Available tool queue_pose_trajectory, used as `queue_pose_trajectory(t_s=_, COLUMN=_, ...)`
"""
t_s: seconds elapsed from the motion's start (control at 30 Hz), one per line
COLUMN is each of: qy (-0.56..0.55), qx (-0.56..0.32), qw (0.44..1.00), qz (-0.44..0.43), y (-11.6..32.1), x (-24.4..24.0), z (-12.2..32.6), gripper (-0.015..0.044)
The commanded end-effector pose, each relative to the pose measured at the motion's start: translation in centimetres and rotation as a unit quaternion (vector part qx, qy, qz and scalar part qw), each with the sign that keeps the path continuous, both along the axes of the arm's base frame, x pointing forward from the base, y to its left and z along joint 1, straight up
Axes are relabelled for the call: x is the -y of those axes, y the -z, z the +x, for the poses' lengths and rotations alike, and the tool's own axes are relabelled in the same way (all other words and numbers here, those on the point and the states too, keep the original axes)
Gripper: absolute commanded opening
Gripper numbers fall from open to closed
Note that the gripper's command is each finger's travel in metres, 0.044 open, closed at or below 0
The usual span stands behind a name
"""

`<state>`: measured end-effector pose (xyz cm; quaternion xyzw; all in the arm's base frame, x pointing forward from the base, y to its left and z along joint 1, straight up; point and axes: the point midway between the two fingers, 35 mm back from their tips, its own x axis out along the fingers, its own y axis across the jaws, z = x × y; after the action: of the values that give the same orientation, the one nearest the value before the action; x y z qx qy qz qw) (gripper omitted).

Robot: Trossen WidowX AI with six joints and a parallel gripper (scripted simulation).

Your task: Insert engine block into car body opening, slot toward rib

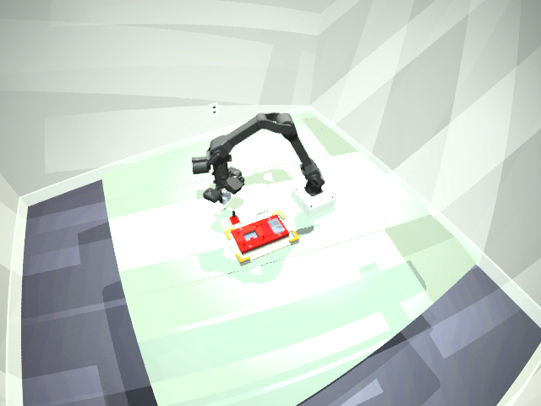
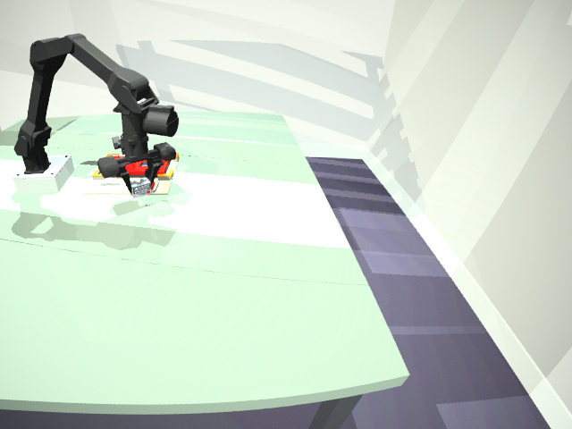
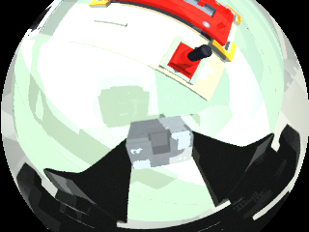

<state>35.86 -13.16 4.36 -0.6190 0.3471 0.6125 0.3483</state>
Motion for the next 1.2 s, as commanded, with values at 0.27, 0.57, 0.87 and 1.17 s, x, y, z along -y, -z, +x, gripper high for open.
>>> queue_pose_trajectory(t_s=0.27, qy=0.002, qx=0.01, qw=1.0, qz=-0.005, y=-4.7, x=-0.2, z=0.2, gripper=0.0)
queue_pose_trajectory(t_s=0.57, qy=0.002, qx=0.01, qw=1.0, qz=-0.005, y=-7.6, x=-0.5, z=-0.1, gripper=0.0)
queue_pose_trajectory(t_s=0.87, qy=0.002, qx=0.01, qw=1.0, qz=-0.005, y=-8.6, x=-0.7, z=-0.3, gripper=0.0)
queue_pose_trajectory(t_s=1.17, qy=0.002, qx=0.01, qw=1.0, qz=-0.006, y=-6.7, x=1.3, z=-0.5, gripper=0.0)
